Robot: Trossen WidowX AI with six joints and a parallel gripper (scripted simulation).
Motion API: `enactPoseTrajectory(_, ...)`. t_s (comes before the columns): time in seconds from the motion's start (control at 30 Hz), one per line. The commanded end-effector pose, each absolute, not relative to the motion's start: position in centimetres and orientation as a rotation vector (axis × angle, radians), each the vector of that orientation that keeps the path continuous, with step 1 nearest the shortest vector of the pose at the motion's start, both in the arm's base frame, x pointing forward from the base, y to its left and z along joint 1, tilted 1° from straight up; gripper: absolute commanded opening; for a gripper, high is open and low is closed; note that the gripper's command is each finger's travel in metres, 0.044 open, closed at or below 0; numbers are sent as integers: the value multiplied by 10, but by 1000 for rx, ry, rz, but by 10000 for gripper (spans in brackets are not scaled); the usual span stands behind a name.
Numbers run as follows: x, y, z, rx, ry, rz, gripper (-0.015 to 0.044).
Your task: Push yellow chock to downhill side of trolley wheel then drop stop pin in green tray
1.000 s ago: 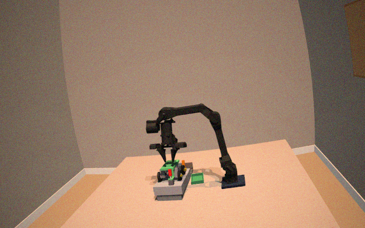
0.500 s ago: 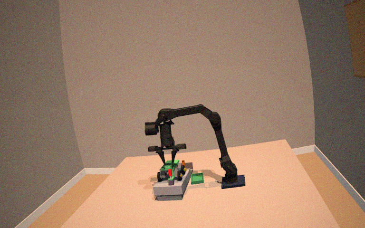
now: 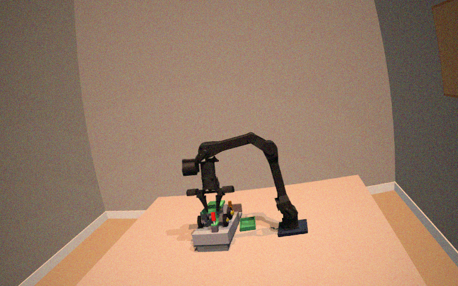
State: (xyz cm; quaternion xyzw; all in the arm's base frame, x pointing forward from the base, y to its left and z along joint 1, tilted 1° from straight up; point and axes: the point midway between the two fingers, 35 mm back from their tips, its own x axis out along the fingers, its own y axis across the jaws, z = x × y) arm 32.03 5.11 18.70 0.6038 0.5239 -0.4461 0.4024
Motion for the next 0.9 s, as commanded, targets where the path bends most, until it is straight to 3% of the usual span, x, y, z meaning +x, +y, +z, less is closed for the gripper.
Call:
enactPoseTrajectory(0.0, 319, 52, 185, 1531, 1329, -1130, 190)
enactPoseTrajectory(0.87, 322, 62, 150, 1532, 1329, -1129, 190)
